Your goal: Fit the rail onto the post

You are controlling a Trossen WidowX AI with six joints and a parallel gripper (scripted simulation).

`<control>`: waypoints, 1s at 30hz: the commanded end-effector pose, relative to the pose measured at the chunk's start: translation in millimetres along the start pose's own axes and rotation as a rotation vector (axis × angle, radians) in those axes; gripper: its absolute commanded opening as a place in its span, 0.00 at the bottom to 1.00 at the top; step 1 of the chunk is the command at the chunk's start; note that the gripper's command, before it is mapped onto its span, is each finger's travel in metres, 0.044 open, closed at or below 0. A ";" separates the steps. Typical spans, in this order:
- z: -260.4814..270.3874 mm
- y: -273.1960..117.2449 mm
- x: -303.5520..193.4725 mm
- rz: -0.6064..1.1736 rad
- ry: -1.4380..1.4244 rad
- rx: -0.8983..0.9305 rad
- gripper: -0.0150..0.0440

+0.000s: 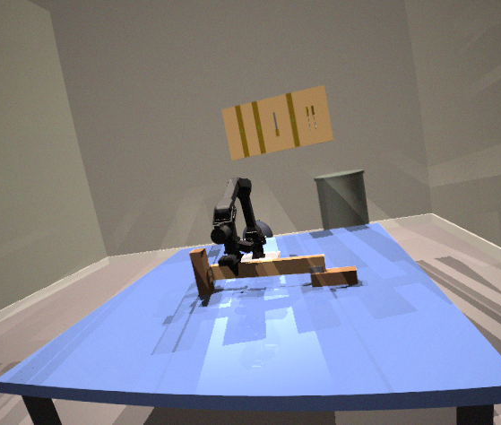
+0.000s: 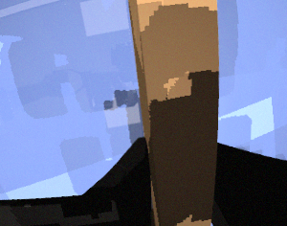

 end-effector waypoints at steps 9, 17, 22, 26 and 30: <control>-1.6 -3.1 -4.1 0.001 -0.006 -0.005 0.25; -2.1 -2.8 -6.6 0.001 -0.006 -0.005 0.25; -2.5 -2.2 -8.0 0.001 -0.006 -0.005 0.25; -2.9 -1.6 -8.9 0.001 -0.006 -0.005 0.25; -3.0 -1.4 -10.2 0.001 -0.006 -0.005 0.25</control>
Point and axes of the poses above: the point midway between the two fingers, 35 mm back from their tips, its own y axis out along the fingers, its own z axis across the jaws, x = y × z, the point moved 3 cm from there along -y, back along the fingers, and after that the axes turned 4 degrees about -y, right-handed, at the moved point
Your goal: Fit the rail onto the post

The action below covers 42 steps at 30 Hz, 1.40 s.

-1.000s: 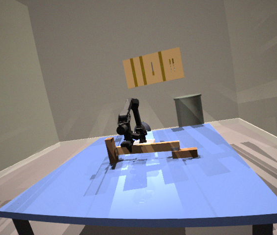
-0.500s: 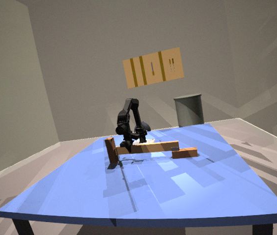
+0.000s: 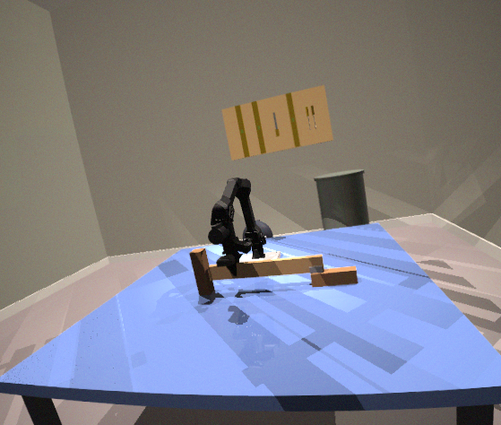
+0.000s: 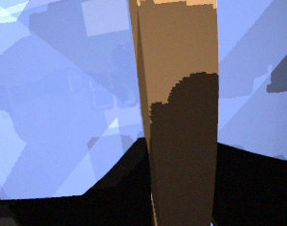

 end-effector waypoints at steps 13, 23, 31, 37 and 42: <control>-2.4 -2.1 -2.9 0.005 -0.001 -0.009 0.25; -2.6 -2.8 0.3 0.004 -0.001 -0.009 0.25; -2.6 -3.1 2.6 0.004 -0.001 -0.009 0.25; -2.3 -2.2 3.1 0.004 -0.001 -0.009 0.25; -1.9 -1.4 3.1 0.004 -0.001 -0.009 0.25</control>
Point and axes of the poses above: the point midway between the two fingers, 35 mm back from their tips, its own y axis out along the fingers, its own z axis across the jaws, x = y × z, the point moved 3 cm from there along -y, back along the fingers, and after that the axes turned 4 degrees about -y, right-handed, at the moved point
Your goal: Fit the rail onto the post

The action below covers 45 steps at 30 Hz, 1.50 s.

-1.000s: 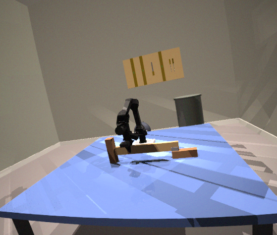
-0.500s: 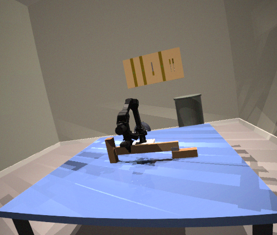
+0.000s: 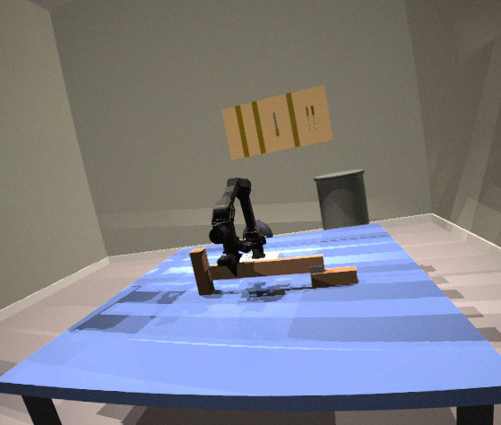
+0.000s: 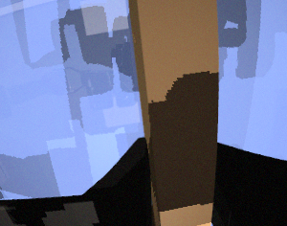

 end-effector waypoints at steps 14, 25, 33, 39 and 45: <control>1.0 1.5 -0.1 -0.001 0.005 -0.004 0.25; 2.0 1.7 -3.4 -0.001 0.005 -0.004 0.25; 2.5 0.7 -5.6 0.000 0.005 -0.003 0.25; 2.6 -0.4 -6.3 0.000 0.005 -0.003 0.25; 2.5 -0.6 -5.0 0.000 0.005 -0.003 0.25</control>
Point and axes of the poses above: the point midway between the two fingers, 35 mm back from their tips, its own y axis out along the fingers, its own z axis across the jaws, x = y × z, the point moved 3 cm from there along -y, back along the fingers, and after that the axes turned 4 degrees about -y, right-handed, at the moved point
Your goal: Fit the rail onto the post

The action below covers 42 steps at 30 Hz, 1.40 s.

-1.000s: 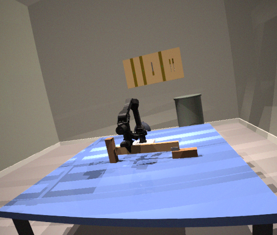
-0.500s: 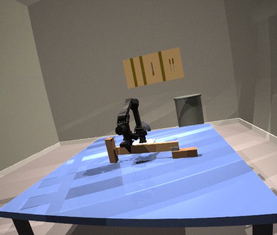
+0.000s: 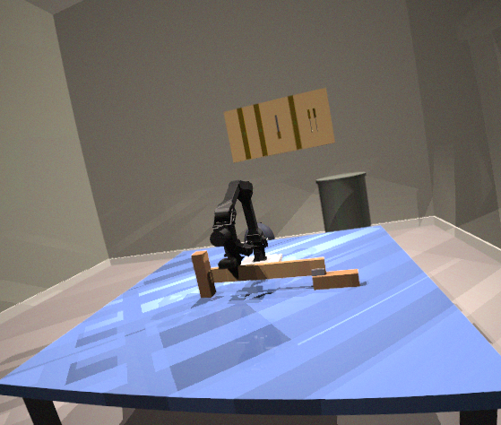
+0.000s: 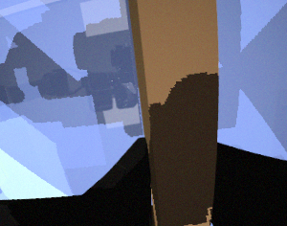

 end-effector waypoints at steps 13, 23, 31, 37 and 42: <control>-0.1 -3.1 1.8 0.005 0.001 0.000 0.25; -0.8 -2.3 3.3 0.005 0.001 0.000 0.25; -1.2 -1.1 3.3 0.005 0.001 0.000 0.25; -1.4 -0.2 3.3 0.005 0.001 0.000 0.25; -1.4 -0.1 2.8 0.005 0.001 0.000 0.25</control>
Point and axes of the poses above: the point midway between the two fingers, 35 mm back from their tips, its own y axis out along the fingers, its own z axis across the jaws, x = y × z, the point moved 3 cm from there along -y, back along the fingers, and after that the axes turned 4 degrees about -y, right-handed, at the moved point
